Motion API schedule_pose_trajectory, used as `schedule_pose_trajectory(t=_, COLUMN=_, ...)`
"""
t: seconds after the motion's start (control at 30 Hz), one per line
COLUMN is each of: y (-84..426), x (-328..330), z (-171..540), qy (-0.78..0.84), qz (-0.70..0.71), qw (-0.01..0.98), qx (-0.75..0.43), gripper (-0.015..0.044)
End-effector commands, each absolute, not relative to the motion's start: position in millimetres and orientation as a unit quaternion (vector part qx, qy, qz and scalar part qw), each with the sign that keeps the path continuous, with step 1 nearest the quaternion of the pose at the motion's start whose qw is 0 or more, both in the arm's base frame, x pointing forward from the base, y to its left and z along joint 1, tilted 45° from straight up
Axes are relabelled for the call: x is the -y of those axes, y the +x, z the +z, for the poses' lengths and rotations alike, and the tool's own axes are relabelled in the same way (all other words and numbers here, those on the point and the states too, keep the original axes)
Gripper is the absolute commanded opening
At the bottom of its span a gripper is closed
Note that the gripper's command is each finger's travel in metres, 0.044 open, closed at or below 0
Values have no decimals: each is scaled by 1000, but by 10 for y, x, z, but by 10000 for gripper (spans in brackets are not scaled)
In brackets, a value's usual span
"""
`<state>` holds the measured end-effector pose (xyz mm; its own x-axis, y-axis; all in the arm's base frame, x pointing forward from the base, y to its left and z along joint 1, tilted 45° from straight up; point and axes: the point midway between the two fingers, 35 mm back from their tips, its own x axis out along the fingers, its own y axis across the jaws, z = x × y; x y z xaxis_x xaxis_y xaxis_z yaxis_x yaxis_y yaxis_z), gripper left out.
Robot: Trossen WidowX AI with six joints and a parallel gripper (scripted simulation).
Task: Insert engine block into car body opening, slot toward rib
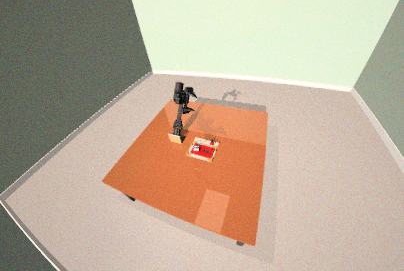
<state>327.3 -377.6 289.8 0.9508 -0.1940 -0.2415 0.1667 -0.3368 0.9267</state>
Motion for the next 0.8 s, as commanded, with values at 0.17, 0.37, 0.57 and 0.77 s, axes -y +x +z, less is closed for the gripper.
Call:
schedule_pose_trajectory(t=0.17, y=3436, x=3605, z=2333, qy=749, qz=-188, qw=630, qx=-79, gripper=440)
schedule_pose_trajectory(t=0.37, y=3508, x=3450, z=2017, qy=708, qz=-194, qw=665, qx=-140, gripper=440)
schedule_pose_trajectory(t=0.57, y=3555, x=3270, z=1714, qy=662, qz=-191, qw=695, qx=-205, gripper=440)
schedule_pose_trajectory(t=0.77, y=3576, x=3067, z=1427, qy=612, qz=-176, qw=722, qx=-271, gripper=440)
